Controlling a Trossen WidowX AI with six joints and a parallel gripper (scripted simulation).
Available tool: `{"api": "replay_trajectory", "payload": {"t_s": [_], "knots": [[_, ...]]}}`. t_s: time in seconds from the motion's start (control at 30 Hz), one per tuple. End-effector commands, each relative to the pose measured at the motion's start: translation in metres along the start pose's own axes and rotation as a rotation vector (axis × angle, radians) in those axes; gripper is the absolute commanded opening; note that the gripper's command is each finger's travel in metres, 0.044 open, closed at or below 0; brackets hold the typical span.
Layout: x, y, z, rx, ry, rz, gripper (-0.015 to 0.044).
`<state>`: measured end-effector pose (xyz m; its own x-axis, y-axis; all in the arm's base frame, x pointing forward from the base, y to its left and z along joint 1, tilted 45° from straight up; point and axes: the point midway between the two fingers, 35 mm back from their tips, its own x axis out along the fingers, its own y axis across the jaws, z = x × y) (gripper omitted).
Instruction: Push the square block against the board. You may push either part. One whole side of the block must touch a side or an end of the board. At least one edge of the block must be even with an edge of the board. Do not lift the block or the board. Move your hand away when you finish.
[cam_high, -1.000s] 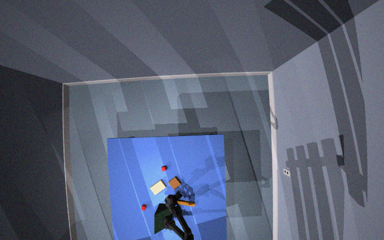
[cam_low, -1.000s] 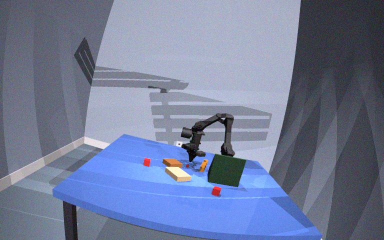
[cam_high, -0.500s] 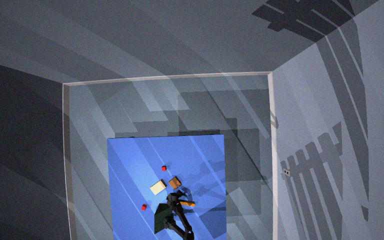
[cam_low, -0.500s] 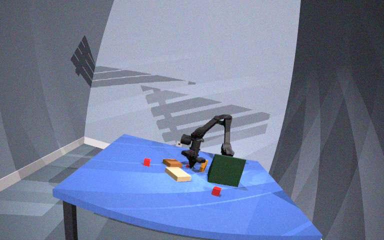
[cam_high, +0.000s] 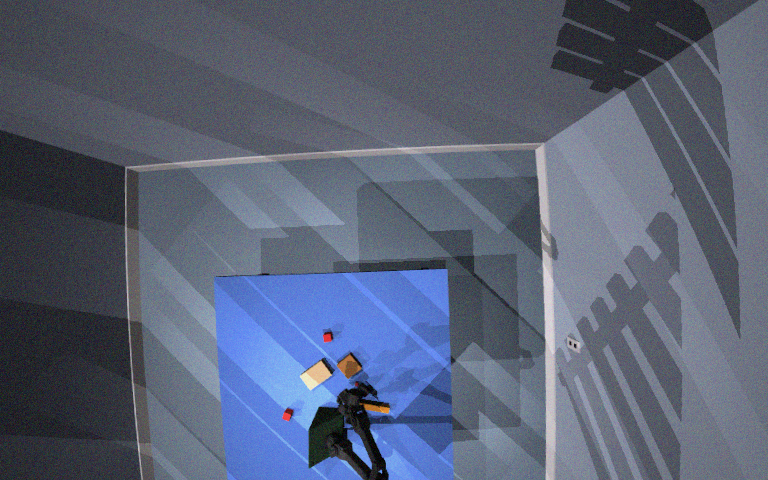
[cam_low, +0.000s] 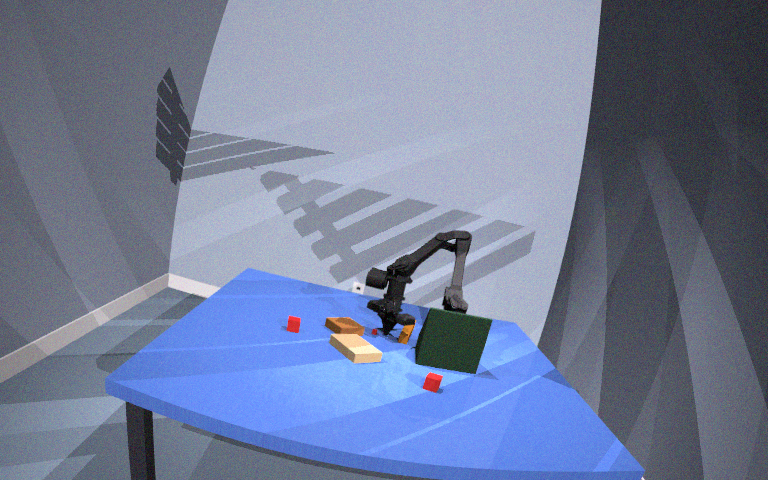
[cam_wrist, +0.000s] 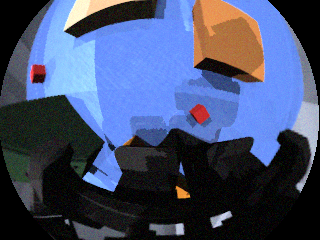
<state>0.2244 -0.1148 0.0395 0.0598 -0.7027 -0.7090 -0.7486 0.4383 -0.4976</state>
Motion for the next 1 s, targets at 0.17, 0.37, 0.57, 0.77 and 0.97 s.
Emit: {"api": "replay_trajectory", "payload": {"t_s": [0.17,0.37,0.57,0.77,0.97], "knots": [[0.0,0.0,-0.015,0.0,-0.003,0.002,0.0],[0.0,0.001,-0.025,0.0,-0.003,0.002,0.0],[0.0,0.001,-0.034,-0.001,-0.002,0.001,0.0],[0.0,0.001,-0.032,0.0,-0.002,0.001,0.0],[0.0,0.0,-0.023,0.0,-0.002,0.001,0.0]]}}
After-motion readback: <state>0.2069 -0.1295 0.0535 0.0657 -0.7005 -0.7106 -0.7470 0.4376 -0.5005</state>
